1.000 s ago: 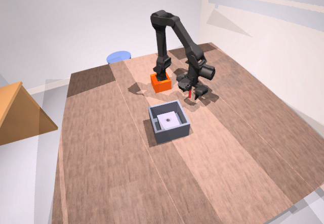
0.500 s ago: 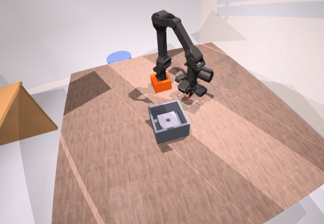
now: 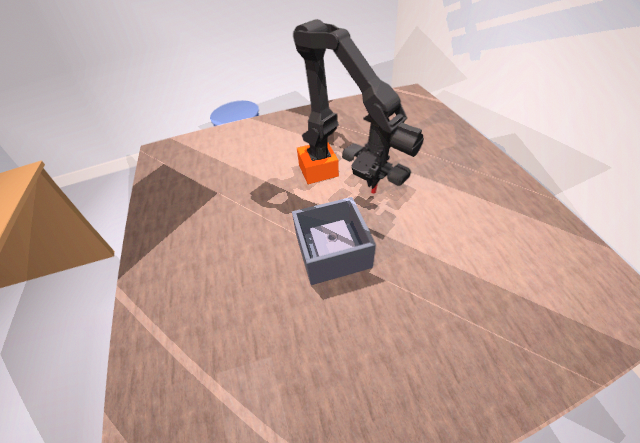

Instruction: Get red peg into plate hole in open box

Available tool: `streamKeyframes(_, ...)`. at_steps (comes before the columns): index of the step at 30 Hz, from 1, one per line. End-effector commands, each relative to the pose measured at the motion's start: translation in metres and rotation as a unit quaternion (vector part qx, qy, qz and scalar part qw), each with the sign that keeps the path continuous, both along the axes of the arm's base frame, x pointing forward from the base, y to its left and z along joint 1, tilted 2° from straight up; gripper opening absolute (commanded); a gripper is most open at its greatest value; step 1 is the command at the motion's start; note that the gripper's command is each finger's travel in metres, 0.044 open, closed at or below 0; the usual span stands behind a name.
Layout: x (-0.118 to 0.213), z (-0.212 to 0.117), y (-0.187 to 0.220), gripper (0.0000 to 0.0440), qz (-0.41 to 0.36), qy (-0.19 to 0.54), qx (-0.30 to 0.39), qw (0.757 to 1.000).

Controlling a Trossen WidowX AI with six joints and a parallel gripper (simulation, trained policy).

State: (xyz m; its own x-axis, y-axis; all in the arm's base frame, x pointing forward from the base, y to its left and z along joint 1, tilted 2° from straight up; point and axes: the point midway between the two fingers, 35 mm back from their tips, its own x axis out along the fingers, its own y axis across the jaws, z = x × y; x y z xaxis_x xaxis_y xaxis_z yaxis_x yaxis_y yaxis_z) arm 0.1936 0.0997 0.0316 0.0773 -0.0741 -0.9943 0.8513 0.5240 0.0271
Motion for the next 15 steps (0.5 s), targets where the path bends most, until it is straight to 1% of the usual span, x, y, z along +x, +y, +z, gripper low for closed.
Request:
streamKeyframes(1,0.007,0.012,-0.005,0.0000,0.011,-0.015,-0.008,1.000)
streamKeyframes(7,0.021,0.035,-0.016,0.0000,0.027,-0.034,-0.029,0.999)
streamKeyframes(15,0.043,0.063,-0.035,0.0000,0.028,-0.053,-0.048,0.997)
